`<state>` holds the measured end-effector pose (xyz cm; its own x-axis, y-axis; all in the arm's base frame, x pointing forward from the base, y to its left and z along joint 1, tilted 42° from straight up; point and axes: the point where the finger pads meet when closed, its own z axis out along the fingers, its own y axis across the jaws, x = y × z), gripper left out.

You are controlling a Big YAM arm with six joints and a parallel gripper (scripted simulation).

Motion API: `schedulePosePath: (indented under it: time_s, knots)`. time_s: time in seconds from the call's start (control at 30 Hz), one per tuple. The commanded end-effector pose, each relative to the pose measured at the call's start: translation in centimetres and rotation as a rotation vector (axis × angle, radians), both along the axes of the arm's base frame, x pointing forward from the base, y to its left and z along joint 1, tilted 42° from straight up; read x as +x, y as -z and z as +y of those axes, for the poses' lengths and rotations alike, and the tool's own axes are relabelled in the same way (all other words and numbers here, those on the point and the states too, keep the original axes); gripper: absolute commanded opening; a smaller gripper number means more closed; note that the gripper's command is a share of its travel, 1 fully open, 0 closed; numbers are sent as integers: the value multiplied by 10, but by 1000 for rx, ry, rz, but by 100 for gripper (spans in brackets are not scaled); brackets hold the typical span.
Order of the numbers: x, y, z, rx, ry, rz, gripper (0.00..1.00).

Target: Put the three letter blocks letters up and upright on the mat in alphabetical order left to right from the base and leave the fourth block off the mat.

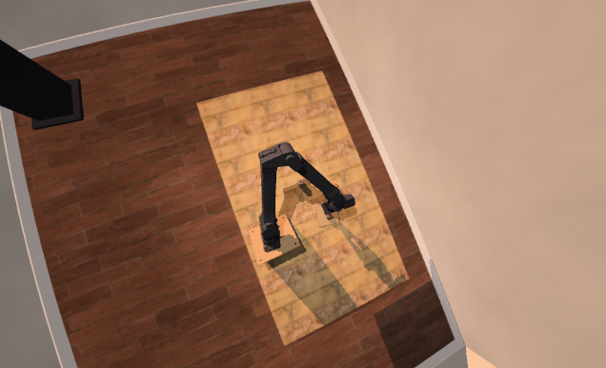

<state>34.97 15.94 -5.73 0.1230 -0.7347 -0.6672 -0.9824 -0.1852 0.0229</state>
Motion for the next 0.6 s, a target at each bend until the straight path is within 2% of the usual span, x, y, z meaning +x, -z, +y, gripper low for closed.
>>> schedulePosePath:
  time_s: [0.0,0.3,0.43,0.57]
  knots:
    - [-3,10,8,-1,22,18,26]
    - [-8,32,28,-1,22,19,26]
    - [-7,34,28,-1,27,19,26]
    - [-2,28,25,2,38,3,26]
